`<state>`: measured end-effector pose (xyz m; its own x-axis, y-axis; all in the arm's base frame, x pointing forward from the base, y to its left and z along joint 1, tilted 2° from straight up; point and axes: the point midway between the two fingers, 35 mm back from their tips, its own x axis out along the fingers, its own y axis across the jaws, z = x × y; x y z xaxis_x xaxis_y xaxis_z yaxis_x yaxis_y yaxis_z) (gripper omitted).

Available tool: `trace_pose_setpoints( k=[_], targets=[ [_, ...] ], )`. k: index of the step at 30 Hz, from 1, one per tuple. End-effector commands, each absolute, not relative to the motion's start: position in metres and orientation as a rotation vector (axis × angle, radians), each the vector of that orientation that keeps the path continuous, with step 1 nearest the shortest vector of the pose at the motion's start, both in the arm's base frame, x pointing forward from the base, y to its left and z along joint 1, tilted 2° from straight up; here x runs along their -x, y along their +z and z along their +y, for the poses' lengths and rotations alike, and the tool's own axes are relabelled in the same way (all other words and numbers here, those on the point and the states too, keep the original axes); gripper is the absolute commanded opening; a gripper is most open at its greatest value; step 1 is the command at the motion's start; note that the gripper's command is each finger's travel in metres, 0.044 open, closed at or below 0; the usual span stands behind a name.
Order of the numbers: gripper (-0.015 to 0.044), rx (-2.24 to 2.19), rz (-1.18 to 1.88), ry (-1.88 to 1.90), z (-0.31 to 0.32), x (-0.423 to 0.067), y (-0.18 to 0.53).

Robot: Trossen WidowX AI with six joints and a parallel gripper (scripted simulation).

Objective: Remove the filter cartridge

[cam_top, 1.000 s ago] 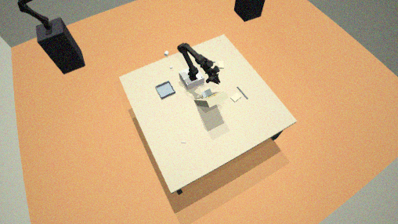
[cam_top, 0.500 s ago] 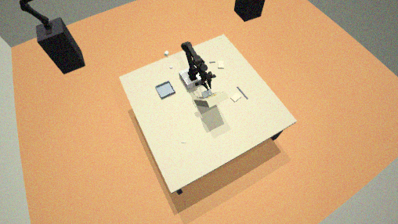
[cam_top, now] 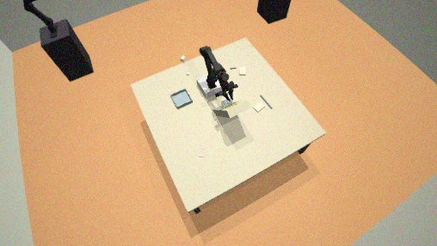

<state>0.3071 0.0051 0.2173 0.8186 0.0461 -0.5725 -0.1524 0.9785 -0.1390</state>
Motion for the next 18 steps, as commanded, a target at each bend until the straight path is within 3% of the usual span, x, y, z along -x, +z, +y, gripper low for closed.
trace_pose_setpoints(
  k=[1, 18],
  targets=[
    [0.0113, 0.179, 0.607, 0.1, 0.005, -0.312, 0.213],
    [0.0113, 0.179, 0.605, 0.1, 0.006, -0.333, 0.196]
  ],
)
